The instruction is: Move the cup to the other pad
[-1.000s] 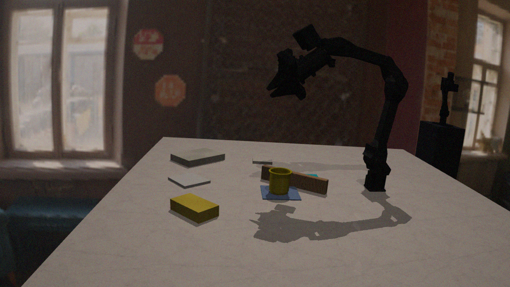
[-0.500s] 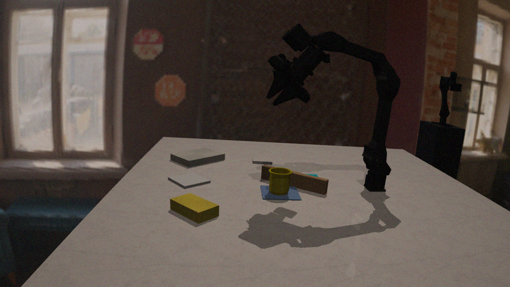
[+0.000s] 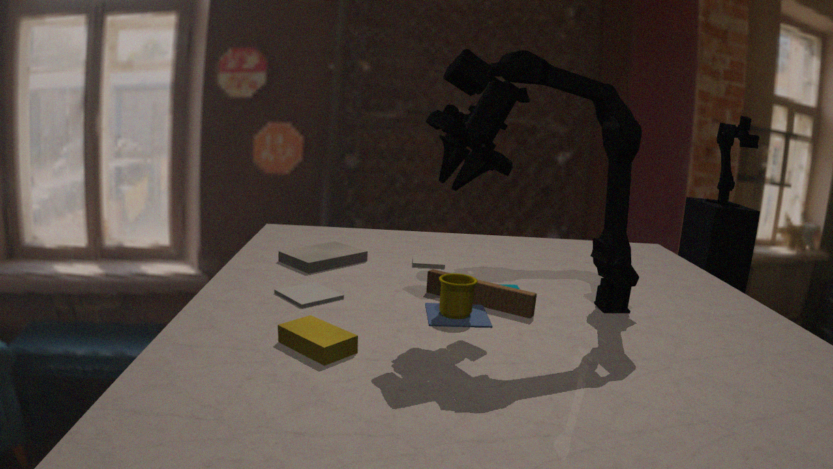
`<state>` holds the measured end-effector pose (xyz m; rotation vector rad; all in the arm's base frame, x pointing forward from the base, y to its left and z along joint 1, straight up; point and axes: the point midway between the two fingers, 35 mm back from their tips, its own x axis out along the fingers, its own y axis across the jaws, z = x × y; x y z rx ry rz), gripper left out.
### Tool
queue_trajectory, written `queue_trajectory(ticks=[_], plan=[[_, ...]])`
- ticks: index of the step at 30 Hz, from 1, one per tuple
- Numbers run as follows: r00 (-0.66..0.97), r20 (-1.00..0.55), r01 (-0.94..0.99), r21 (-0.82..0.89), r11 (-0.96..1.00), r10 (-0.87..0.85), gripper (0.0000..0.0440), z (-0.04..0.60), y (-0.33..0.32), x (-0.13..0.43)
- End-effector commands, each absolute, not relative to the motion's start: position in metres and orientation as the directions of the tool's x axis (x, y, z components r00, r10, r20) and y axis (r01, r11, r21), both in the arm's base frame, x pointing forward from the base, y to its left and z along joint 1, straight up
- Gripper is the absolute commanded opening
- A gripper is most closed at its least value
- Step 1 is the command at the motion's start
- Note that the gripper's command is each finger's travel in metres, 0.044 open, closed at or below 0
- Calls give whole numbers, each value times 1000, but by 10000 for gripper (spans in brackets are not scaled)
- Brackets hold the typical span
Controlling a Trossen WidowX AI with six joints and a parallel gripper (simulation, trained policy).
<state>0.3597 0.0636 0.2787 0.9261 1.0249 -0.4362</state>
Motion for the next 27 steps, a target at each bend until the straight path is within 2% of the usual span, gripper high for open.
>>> queue_trajectory(ticks=[1, 27], plan=[[439, -894, 729, 410, 548, 87, 148, 271, 63, 358], [44, -998, 867, 18, 499, -40, 162, 187, 49, 337]])
